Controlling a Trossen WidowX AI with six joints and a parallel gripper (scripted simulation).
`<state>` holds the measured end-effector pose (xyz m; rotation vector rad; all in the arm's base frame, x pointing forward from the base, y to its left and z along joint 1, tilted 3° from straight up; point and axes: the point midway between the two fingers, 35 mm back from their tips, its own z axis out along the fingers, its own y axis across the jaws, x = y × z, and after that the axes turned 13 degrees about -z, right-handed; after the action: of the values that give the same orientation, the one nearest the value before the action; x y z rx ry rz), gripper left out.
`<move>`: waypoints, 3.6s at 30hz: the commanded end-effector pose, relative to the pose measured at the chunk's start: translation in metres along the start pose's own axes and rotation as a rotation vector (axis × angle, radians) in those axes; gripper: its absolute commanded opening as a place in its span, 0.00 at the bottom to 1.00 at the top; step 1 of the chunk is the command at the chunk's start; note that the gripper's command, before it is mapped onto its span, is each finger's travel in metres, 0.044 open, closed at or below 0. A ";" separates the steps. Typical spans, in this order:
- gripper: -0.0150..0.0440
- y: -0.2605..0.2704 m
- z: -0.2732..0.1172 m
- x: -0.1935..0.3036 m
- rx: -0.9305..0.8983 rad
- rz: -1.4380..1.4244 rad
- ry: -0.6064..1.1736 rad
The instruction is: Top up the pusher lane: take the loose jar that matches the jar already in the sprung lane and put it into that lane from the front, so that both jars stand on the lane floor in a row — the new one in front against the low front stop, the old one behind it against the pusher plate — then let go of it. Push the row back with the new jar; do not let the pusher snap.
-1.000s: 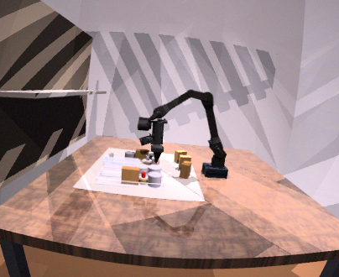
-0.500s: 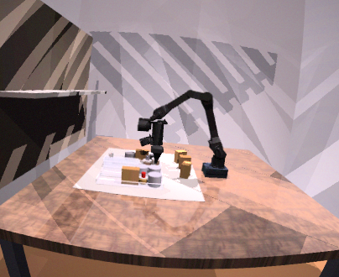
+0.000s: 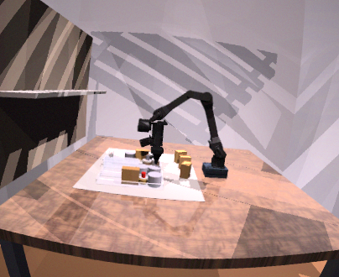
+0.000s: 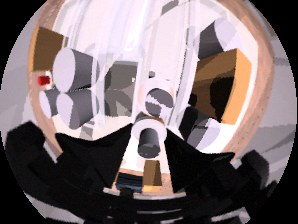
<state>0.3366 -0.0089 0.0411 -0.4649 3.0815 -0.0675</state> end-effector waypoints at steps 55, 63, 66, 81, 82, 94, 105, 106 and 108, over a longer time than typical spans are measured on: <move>0.25 0.000 0.008 0.002 0.006 0.003 -0.018; 0.25 0.000 0.009 0.004 0.006 0.003 -0.018; 0.25 0.000 0.009 0.004 0.006 0.003 -0.018; 0.25 0.002 0.009 0.008 0.006 0.003 -0.017; 0.25 0.002 0.009 0.008 0.006 0.003 -0.017; 0.57 0.002 0.009 0.007 0.006 0.003 -0.017; 0.77 0.002 -0.003 0.007 0.006 0.003 -0.018; 0.77 0.002 -0.007 0.007 0.006 0.003 -0.018; 0.77 0.002 -0.011 0.008 0.006 0.003 -0.018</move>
<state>0.3275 -0.0093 0.0422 -0.4605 3.0718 -0.0698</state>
